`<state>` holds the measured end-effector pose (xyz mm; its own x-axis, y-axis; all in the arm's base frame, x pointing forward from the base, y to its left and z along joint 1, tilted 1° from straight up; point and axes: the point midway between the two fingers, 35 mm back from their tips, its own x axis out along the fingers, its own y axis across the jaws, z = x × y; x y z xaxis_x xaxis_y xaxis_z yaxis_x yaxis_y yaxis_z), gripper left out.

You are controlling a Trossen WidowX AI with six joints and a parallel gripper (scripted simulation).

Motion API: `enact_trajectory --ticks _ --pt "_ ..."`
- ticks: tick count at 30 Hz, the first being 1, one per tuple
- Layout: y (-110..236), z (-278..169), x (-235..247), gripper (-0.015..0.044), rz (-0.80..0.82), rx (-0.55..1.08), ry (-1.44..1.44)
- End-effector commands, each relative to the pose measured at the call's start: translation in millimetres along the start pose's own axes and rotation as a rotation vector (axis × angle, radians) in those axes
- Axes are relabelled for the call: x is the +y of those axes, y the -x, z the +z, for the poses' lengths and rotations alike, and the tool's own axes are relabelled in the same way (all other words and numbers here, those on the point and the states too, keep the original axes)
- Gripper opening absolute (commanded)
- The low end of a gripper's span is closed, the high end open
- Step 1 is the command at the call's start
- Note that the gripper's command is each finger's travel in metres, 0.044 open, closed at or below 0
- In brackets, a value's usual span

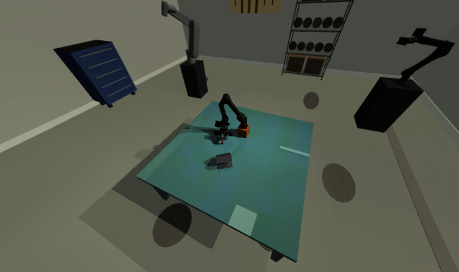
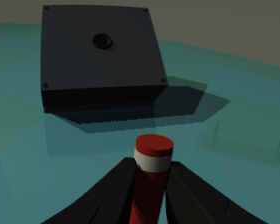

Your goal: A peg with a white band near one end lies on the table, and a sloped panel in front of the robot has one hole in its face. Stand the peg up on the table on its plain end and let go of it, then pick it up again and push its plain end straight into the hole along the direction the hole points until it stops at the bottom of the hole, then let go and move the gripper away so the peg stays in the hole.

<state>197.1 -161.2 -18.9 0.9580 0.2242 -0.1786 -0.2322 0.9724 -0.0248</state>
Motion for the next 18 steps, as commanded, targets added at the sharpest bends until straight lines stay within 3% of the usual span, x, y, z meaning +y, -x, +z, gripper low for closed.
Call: enact_trajectory --ticks 1,18 --pt "1.0 -0.7 0.0 0.0049 0.0 0.0 0.0" --pt "4.5 -2.0 0.6 0.0049 0.0 -0.005 0.0"
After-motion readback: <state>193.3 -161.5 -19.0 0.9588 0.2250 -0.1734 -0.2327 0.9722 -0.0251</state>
